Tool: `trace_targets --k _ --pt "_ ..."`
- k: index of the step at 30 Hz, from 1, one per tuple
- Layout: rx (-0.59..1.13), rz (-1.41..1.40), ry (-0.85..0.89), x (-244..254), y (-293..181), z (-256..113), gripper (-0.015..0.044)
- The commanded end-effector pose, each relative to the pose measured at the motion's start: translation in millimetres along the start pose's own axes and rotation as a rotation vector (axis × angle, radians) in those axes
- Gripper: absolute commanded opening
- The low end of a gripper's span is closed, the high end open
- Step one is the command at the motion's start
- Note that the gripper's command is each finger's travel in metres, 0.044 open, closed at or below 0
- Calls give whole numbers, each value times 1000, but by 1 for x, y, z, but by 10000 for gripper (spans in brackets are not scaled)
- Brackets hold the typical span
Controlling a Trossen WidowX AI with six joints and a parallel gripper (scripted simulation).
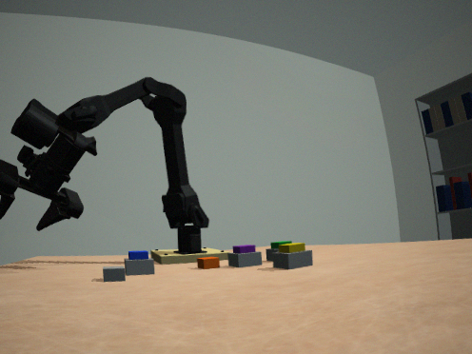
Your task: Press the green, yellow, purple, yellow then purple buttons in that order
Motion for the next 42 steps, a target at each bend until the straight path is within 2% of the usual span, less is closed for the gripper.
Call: trace_targets --k 1,7,13,18,24,31,36,42 --pt "129 -219 73 -3 -44 -47 400" --pt "331 -621 203 -36 -110 -131 400" --pt "500 -1037 335 -96 -149 -209 400" --pt "617 -1393 444 -160 -159 -264 400" --pt "726 -1827 571 -243 -143 -312 400" --pt "803 -2312 698 -326 -96 -338 400" --pt "806 -2342 705 -330 -92 -339 400" --pt "806 -2342 705 -351 -127 -303 243"
Point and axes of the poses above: the point midway between the two fingers, 35 mm back from their tips, its own z axis out along the fingers, its own x axis across the jaws, y = z × x, the point moved 4 cm from there along -z, back along the fingers, and after that the axes turned 11 degrees about z, right-handed, at the moved point
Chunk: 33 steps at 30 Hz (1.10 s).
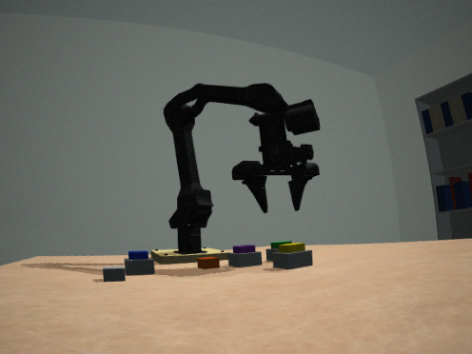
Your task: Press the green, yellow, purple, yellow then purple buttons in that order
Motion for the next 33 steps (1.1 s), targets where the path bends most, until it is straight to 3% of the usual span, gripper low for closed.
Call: trace_targets --k 1,9,33 --pt "18 -7 -14 -3 -4 33 216" --pt "18 -7 -14 -3 -4 35 20" --pt "18 -7 -14 -3 -4 60 20"
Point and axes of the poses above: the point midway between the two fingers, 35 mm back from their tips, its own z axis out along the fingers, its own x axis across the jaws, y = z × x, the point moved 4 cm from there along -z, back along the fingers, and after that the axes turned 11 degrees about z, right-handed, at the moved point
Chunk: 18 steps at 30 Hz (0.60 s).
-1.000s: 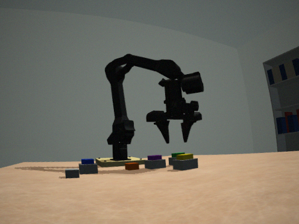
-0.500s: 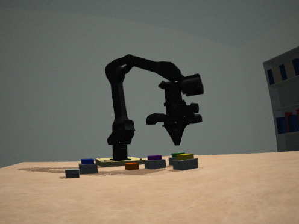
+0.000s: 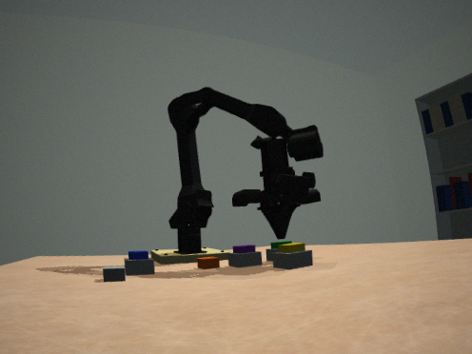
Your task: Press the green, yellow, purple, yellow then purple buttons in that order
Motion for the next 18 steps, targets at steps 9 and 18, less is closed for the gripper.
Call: trace_targets --k 9,18 --pt "3 -4 1 -1 -1 15 20" --pt "3 -4 1 -1 -1 15 20"
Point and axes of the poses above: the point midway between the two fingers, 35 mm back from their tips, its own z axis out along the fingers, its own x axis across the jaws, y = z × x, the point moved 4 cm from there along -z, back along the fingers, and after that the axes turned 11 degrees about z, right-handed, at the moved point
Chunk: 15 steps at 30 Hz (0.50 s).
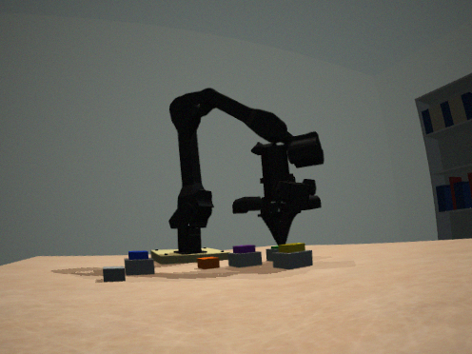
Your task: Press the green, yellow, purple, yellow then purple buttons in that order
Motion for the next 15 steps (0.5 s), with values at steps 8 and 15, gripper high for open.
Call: trace_targets --k 8,15 --pt "1 -1 0 0 0 -11 20" --pt "3 -4 1 1 0 -42 20"
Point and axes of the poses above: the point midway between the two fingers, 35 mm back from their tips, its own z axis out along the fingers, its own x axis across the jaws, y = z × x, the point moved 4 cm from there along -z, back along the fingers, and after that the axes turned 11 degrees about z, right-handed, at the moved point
